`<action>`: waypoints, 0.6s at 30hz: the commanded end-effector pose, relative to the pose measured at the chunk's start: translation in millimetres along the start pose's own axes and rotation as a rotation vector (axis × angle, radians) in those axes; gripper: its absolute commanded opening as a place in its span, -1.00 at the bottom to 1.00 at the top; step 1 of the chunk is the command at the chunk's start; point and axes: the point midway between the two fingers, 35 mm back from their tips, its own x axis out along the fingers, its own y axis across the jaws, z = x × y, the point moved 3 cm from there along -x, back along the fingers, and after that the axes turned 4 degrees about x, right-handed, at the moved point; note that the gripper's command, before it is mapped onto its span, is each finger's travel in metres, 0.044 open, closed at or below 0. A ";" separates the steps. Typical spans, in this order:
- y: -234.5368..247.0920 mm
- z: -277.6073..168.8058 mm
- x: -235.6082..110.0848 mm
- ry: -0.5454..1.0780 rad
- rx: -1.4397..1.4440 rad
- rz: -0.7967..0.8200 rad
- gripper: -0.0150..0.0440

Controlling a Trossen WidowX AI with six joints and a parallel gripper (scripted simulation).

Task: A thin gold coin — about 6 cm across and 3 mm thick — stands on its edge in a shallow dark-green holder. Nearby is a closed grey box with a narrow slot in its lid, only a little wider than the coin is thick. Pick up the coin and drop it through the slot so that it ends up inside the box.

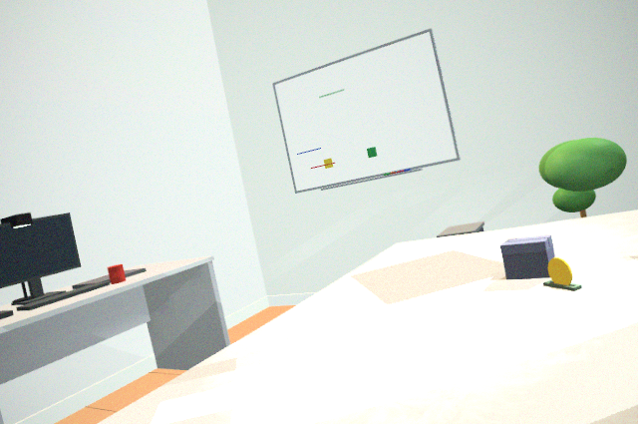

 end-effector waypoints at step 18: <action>-164.2 15.1 73.5 0.034 0.093 -0.275 0.05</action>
